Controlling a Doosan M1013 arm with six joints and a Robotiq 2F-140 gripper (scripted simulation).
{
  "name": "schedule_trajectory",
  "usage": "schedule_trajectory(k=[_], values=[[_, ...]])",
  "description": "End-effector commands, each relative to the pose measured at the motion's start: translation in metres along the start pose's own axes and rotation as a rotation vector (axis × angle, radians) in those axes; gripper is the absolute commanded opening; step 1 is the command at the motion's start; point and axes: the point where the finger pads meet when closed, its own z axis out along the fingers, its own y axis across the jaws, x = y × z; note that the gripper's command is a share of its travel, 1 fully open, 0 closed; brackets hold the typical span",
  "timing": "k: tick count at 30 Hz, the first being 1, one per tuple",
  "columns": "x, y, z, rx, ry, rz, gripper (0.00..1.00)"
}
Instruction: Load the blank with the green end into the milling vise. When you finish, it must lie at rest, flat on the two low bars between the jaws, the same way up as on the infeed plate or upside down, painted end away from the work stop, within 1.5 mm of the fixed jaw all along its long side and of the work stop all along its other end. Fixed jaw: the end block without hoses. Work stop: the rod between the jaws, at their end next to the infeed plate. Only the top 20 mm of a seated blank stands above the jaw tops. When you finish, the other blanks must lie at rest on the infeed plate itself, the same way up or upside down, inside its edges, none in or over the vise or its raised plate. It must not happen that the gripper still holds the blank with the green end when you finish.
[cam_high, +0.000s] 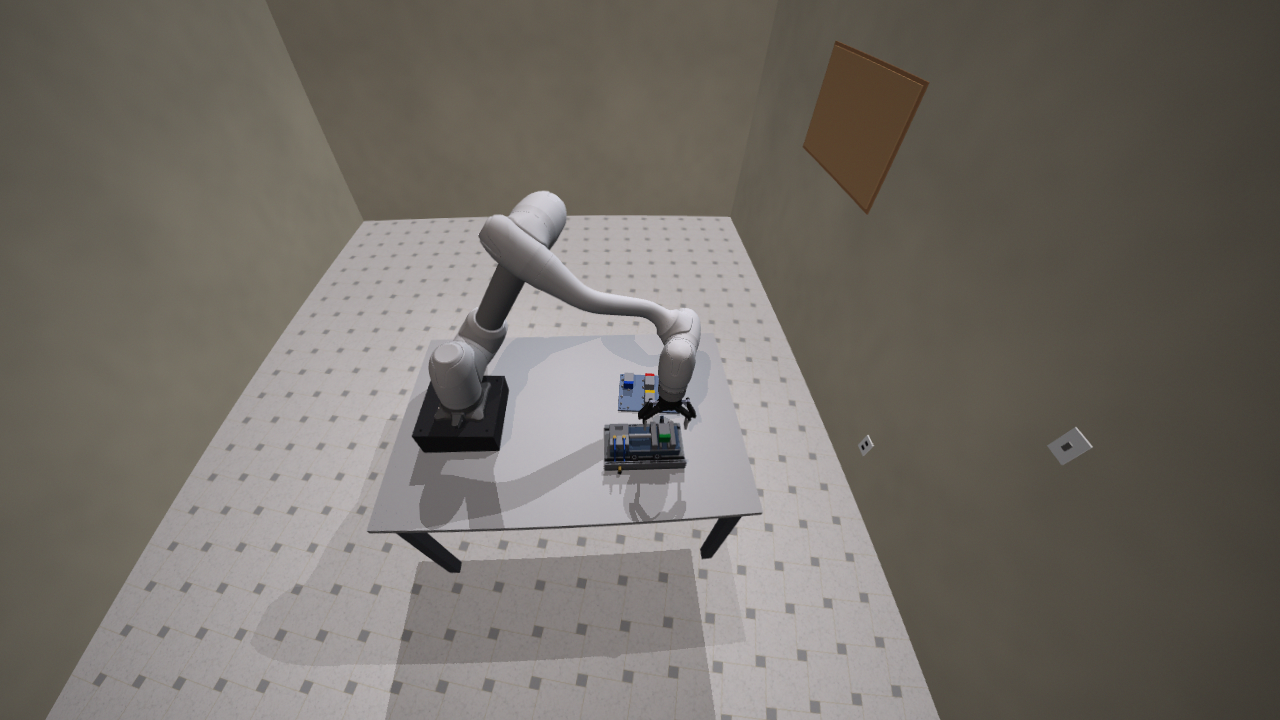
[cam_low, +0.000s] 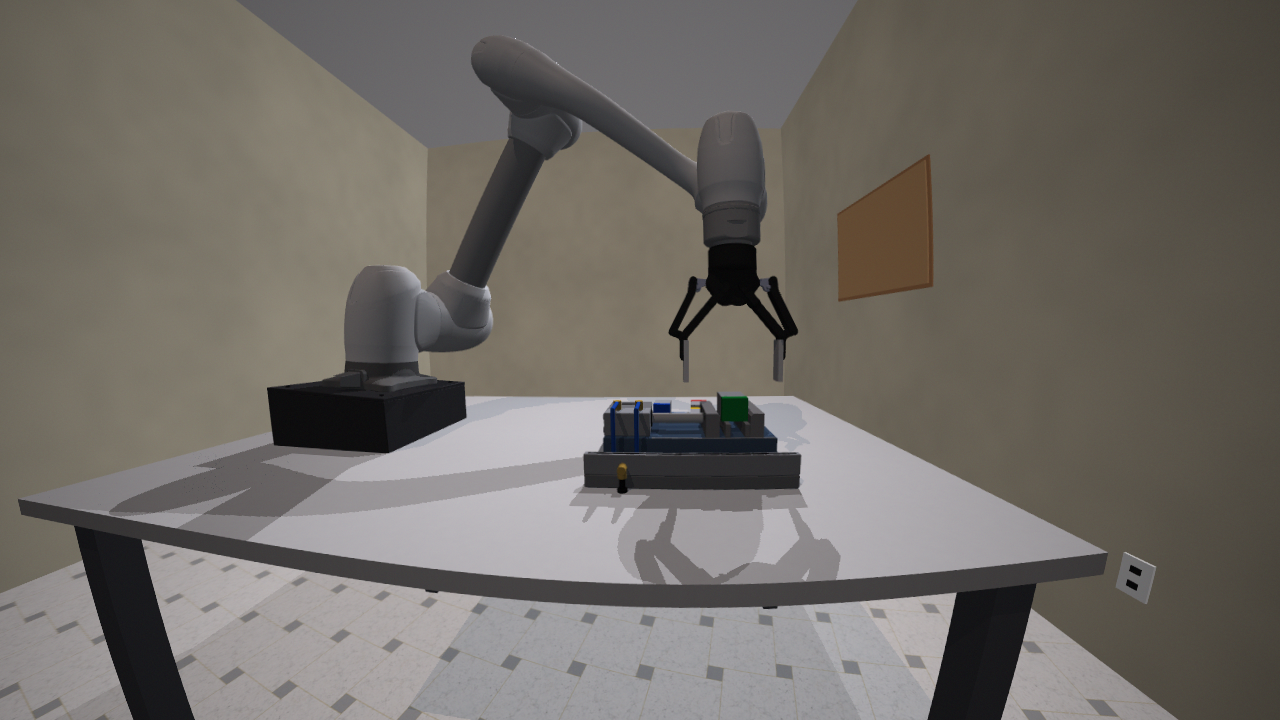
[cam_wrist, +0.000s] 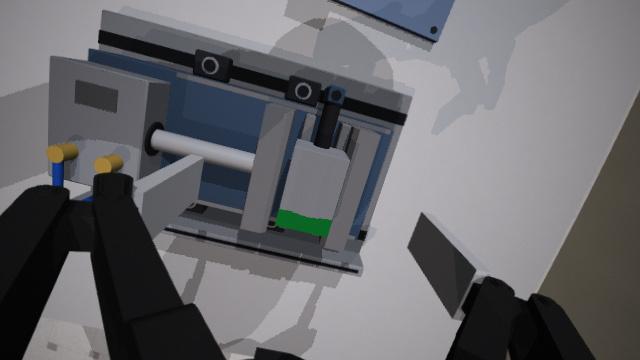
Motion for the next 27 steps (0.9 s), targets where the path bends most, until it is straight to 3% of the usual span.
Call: schedule_trajectory(k=[1, 27], values=[[0.0000, 0.0000, -0.0004, 0.000, 0.000, 0.000, 1.00], [0.0000, 0.0000, -0.0062, 0.000, 0.000, 0.000, 1.00]])
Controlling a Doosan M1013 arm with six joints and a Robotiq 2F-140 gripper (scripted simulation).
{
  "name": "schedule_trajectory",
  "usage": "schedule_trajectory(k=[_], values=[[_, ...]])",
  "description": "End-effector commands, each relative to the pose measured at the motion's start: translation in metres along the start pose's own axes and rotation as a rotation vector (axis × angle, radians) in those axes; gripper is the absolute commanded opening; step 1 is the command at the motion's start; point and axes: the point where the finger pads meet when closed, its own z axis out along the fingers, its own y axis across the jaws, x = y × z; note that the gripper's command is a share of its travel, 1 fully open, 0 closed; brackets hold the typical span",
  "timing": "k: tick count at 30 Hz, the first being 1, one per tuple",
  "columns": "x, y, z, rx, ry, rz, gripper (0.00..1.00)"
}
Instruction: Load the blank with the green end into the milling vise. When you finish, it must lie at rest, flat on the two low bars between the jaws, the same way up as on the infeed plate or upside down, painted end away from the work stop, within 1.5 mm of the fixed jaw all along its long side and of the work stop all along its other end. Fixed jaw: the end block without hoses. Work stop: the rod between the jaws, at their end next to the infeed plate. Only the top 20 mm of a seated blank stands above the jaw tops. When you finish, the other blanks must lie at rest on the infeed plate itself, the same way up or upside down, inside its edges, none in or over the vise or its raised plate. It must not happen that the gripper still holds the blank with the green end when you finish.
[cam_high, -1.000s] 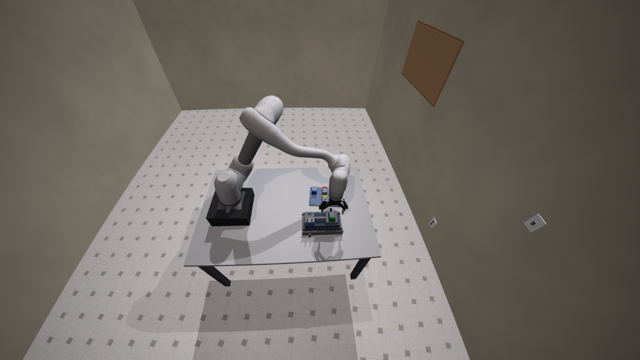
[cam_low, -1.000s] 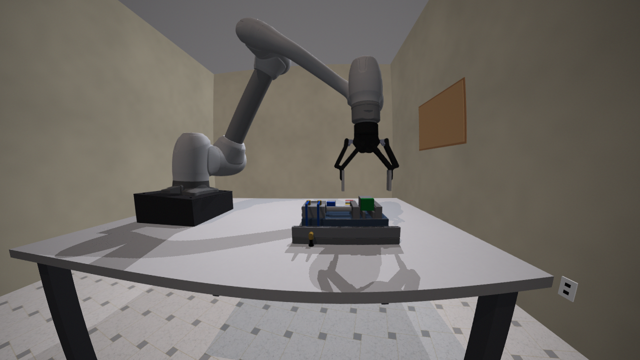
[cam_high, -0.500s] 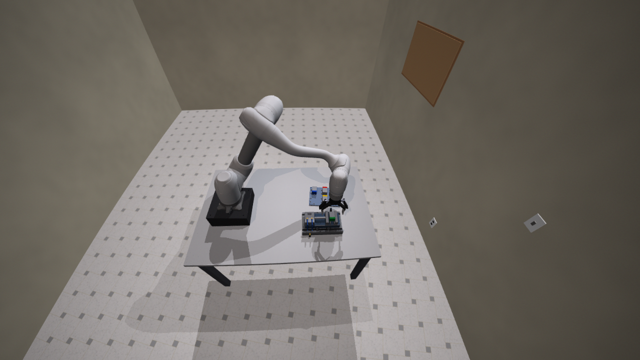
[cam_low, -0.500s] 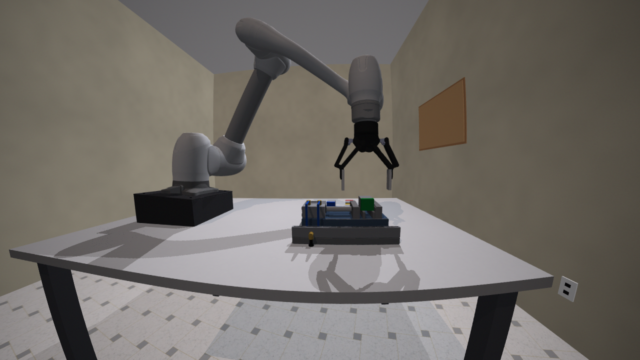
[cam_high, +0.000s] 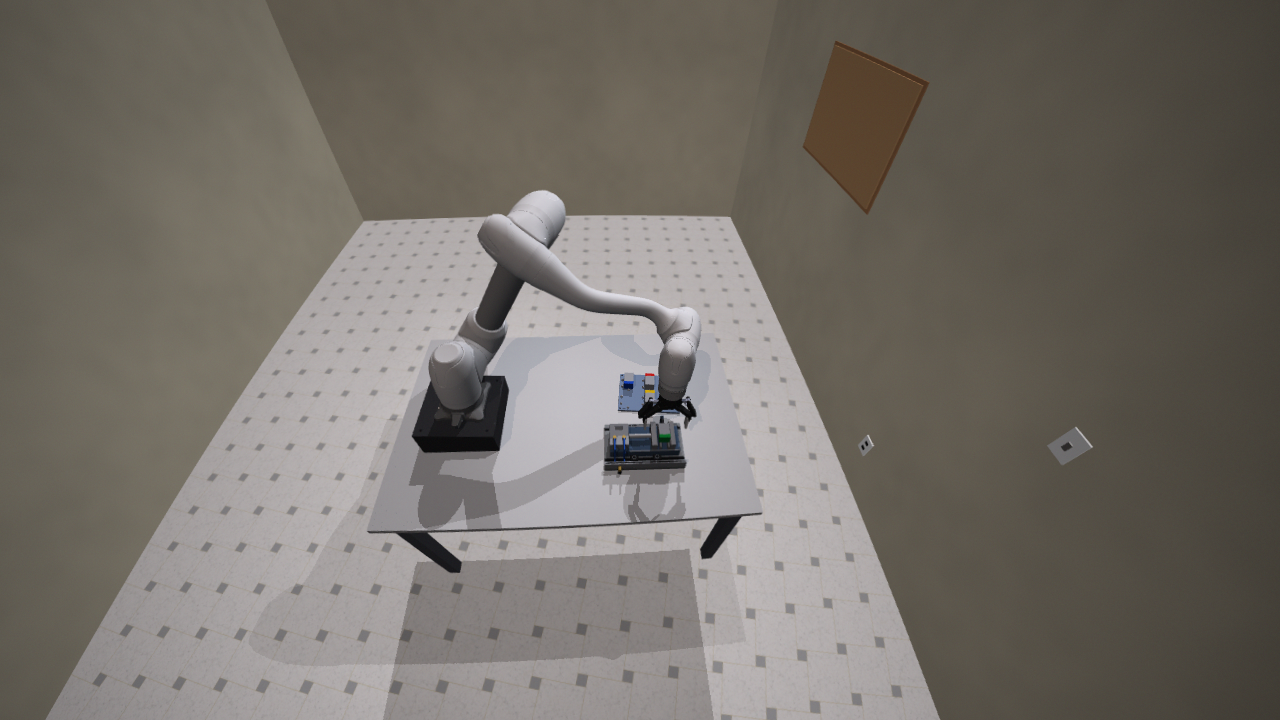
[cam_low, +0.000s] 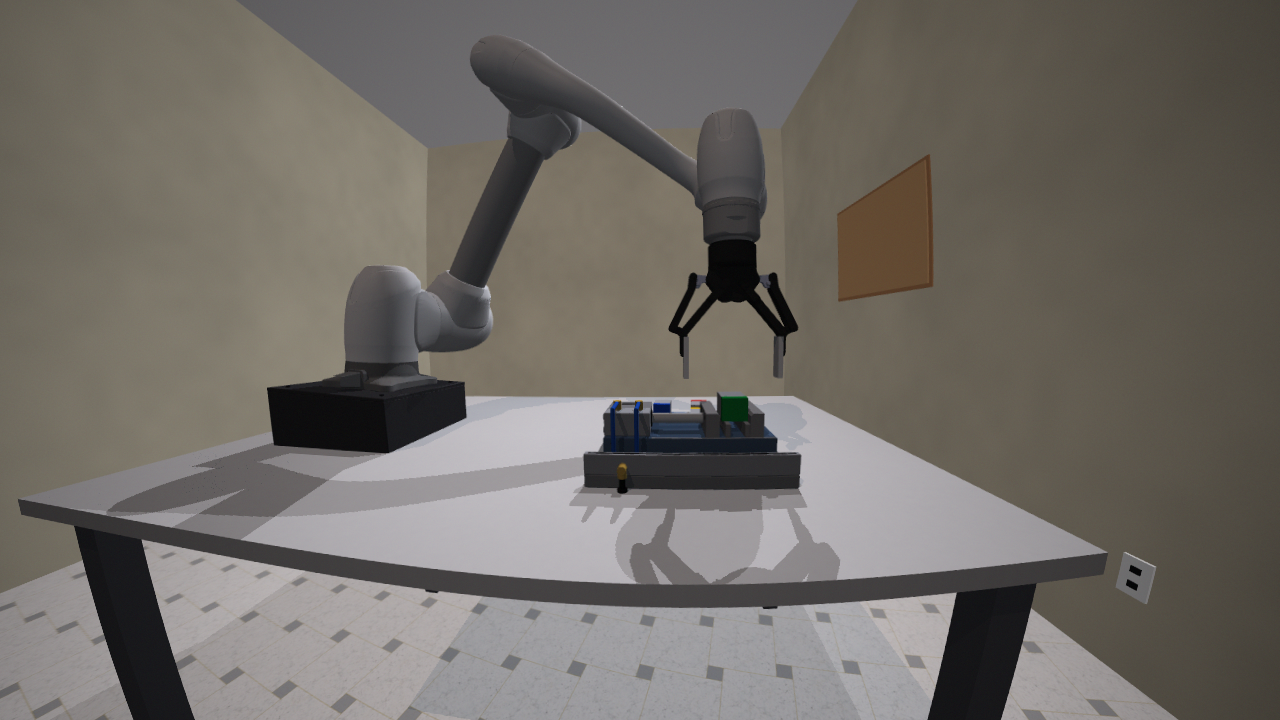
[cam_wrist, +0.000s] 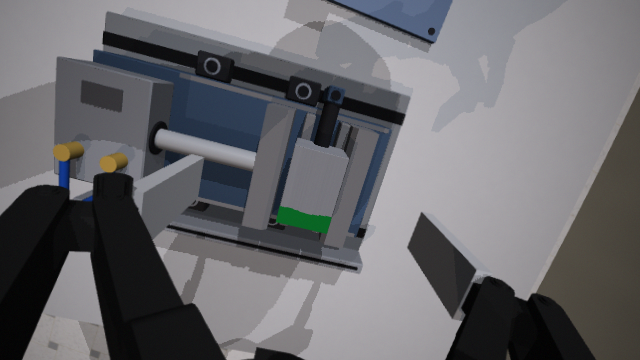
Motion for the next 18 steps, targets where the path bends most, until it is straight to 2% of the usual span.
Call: schedule_trajectory(k=[1, 7, 18], values=[[0.000, 0.000, -0.001, 0.000, 0.000, 0.000, 1.00], [0.000, 0.000, -0.002, 0.000, 0.000, 0.000, 1.00], [0.000, 0.000, -0.046, 0.000, 0.000, 0.000, 1.00]])
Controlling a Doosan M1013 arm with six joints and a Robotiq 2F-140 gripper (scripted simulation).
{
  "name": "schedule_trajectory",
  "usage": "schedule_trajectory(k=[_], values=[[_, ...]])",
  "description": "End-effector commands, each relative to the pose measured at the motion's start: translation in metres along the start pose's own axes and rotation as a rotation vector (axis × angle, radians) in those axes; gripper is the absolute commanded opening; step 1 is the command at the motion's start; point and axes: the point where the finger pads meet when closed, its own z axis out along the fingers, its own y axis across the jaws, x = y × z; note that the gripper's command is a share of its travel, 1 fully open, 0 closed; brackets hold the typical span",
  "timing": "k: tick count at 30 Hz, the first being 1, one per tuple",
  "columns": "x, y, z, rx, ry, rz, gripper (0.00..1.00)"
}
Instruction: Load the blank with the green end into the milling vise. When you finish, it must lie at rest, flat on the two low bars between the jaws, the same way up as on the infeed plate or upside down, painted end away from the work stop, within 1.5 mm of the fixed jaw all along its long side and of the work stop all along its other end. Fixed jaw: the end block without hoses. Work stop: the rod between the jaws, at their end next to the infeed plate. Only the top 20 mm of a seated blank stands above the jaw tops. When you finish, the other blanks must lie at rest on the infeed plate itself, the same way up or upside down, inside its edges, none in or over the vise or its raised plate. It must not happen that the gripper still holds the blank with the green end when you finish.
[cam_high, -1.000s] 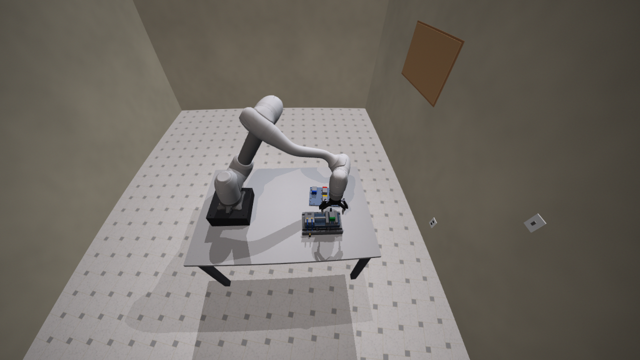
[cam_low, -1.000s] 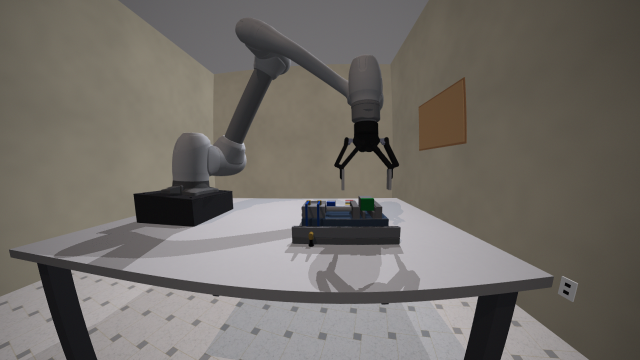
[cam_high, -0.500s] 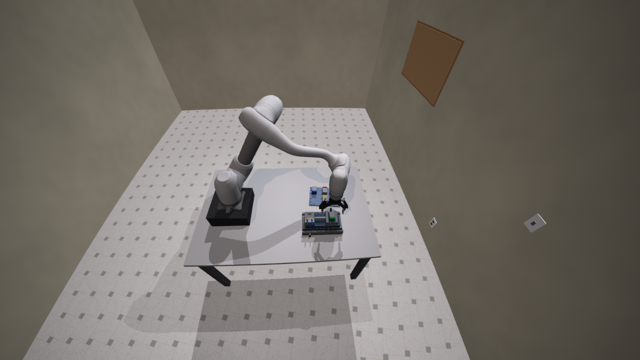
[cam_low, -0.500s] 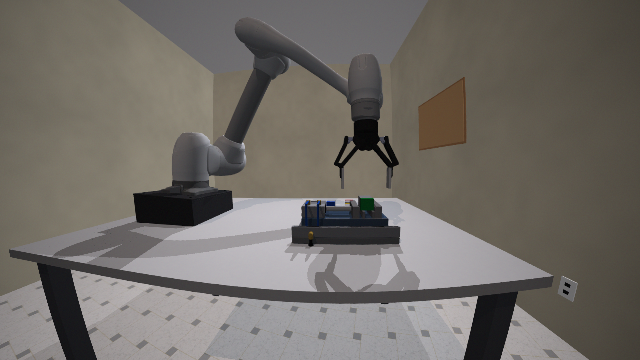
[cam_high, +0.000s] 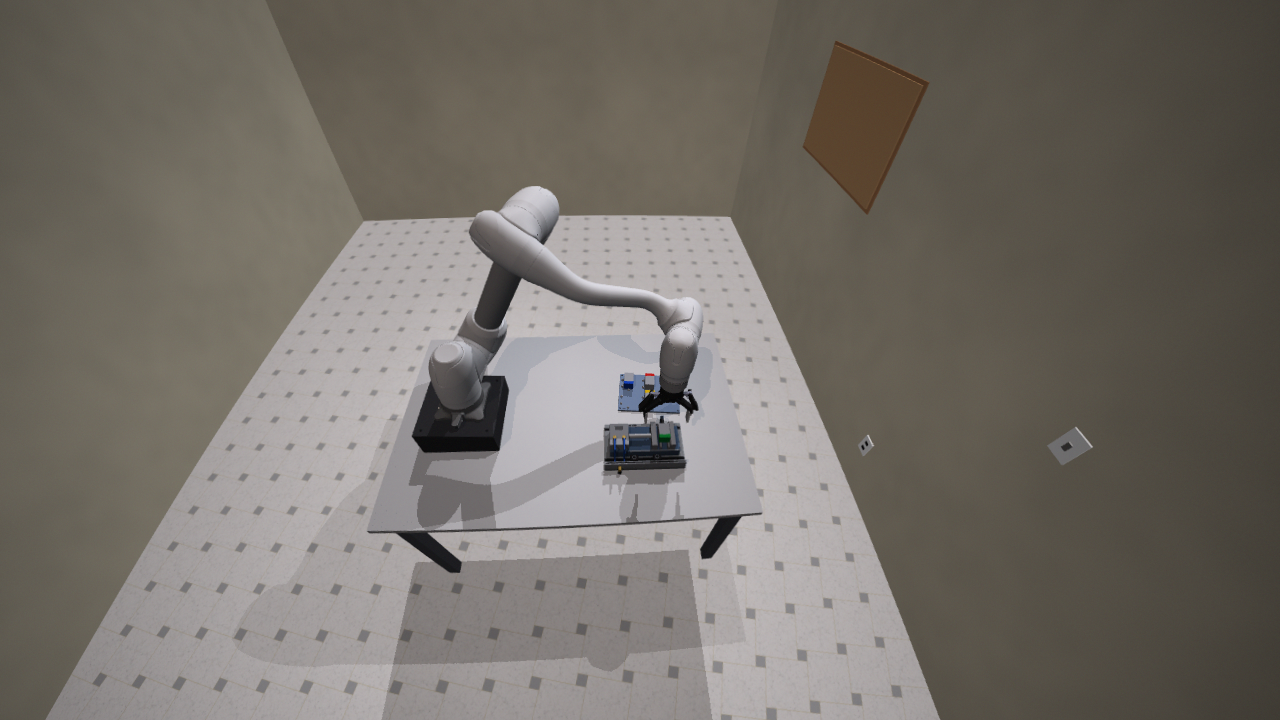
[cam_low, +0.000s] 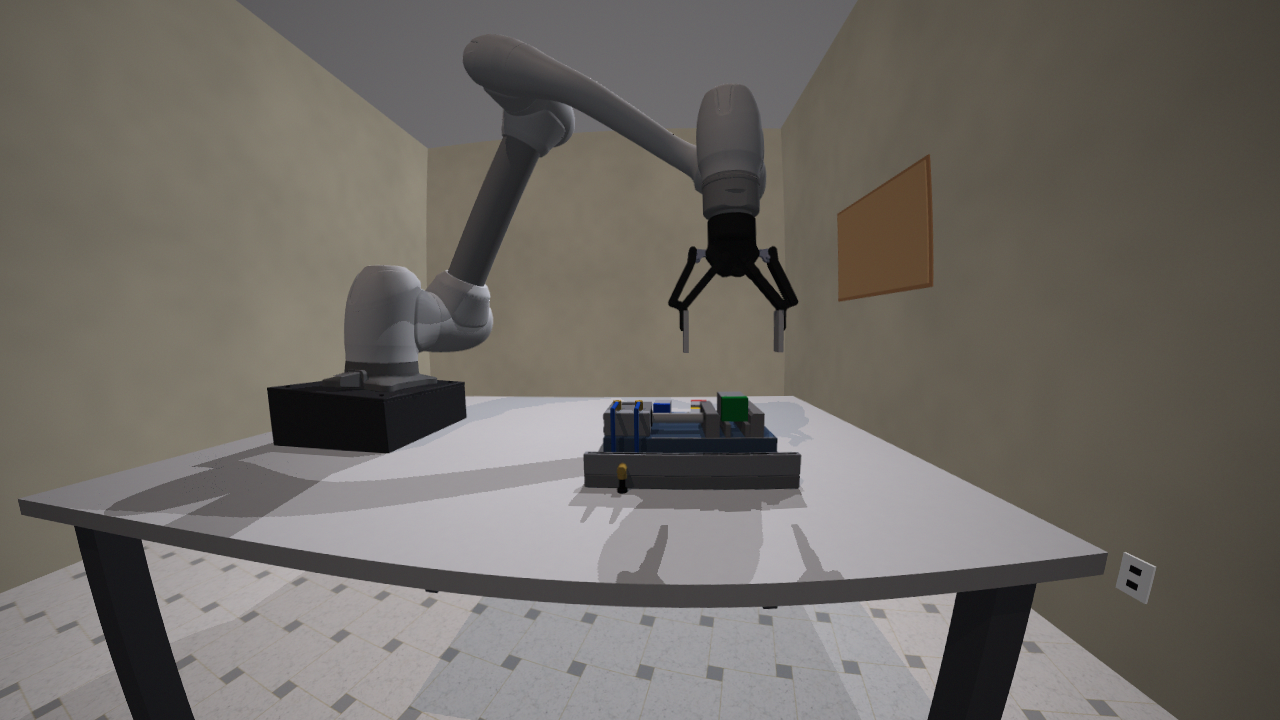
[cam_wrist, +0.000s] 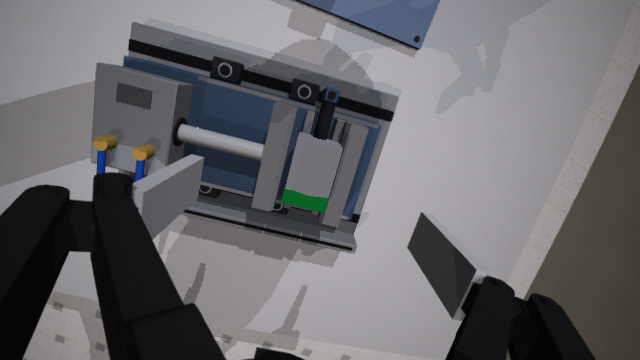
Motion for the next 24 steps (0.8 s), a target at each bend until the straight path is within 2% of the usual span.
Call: schedule_trajectory(k=[1, 4, 7, 21, 24], values=[[0.000, 0.000, -0.009, 0.000, 0.000, 0.000, 1.00], [0.000, 0.000, -0.021, 0.000, 0.000, 0.000, 1.00], [0.000, 0.000, -0.023, 0.000, 0.000, 0.000, 1.00], [0.000, 0.000, -0.059, 0.000, 0.000, 0.000, 1.00], [0.000, 0.000, -0.058, 0.000, 0.000, 0.000, 1.00]])
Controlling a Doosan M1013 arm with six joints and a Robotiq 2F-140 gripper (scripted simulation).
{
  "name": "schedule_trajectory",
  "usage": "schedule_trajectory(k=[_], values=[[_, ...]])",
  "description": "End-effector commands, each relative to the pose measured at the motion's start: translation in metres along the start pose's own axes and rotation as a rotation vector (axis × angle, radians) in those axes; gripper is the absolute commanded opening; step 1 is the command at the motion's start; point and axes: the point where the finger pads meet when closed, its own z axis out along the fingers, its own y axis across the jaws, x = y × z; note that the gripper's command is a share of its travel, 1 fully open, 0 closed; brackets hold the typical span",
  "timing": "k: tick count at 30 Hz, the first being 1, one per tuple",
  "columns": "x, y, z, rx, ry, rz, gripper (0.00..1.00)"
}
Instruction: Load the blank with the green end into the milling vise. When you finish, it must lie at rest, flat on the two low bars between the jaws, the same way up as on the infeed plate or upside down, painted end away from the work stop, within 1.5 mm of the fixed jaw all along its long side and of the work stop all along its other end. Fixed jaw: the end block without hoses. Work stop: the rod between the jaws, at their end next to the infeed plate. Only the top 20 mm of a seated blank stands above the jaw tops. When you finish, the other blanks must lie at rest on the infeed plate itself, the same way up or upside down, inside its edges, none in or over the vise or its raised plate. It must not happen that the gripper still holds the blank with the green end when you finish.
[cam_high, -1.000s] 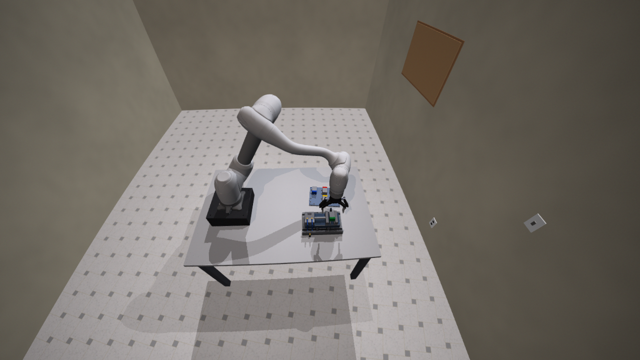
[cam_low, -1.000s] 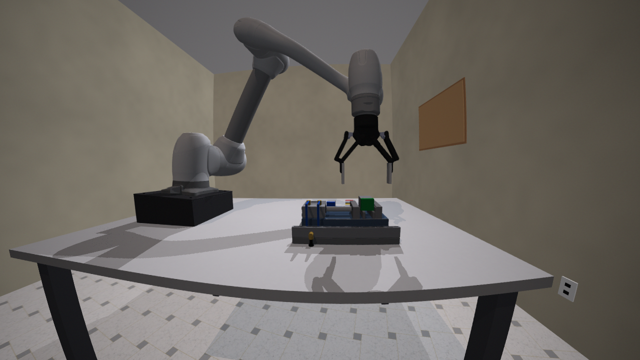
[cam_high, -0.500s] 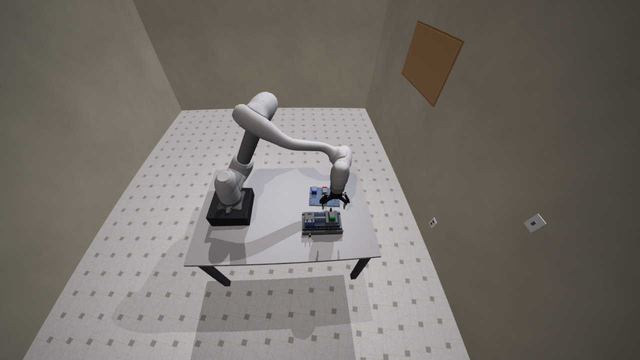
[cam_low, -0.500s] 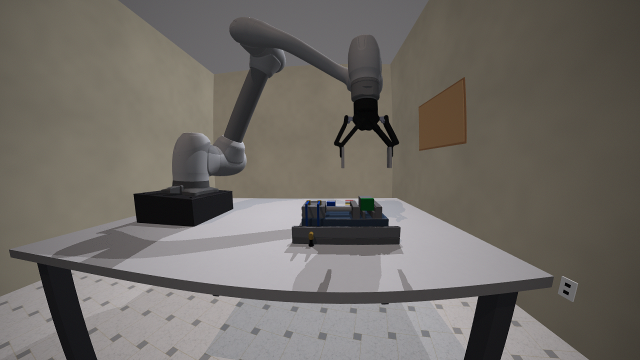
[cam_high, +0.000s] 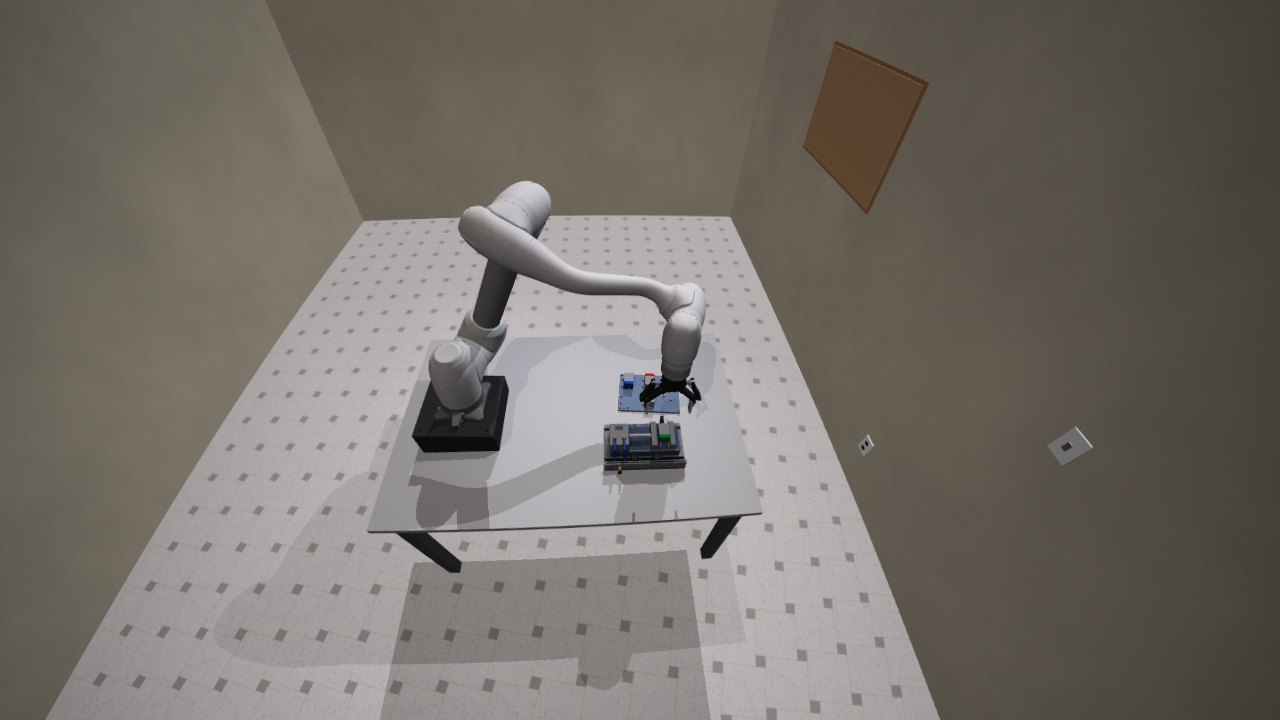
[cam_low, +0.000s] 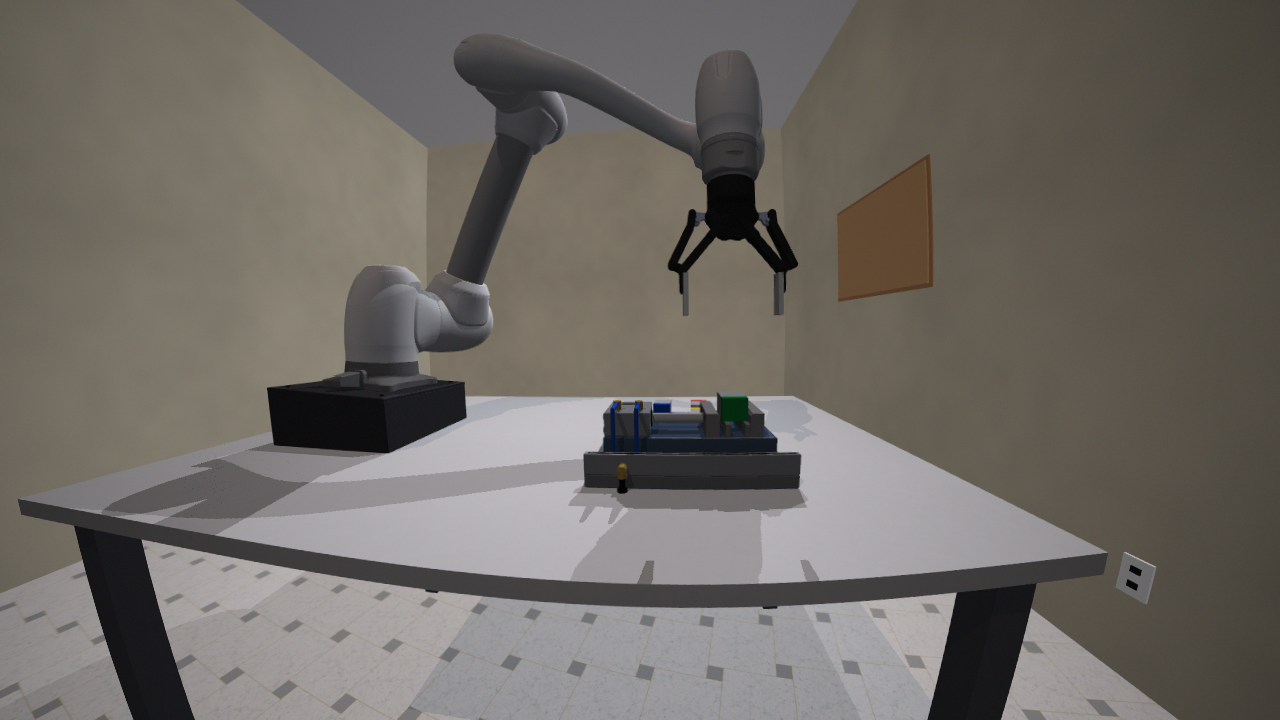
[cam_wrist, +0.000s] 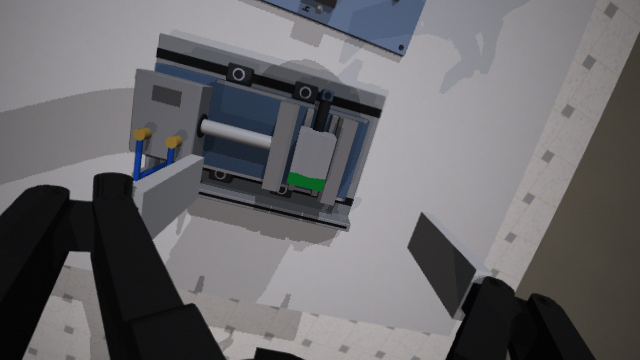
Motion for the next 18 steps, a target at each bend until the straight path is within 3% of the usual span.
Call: schedule_trajectory(k=[1, 18], values=[[0.0000, 0.0000, 0.0011, 0.000, 0.000, 0.000, 1.00], [0.0000, -0.0001, 0.0100, 0.000, 0.000, 0.000, 1.00]])
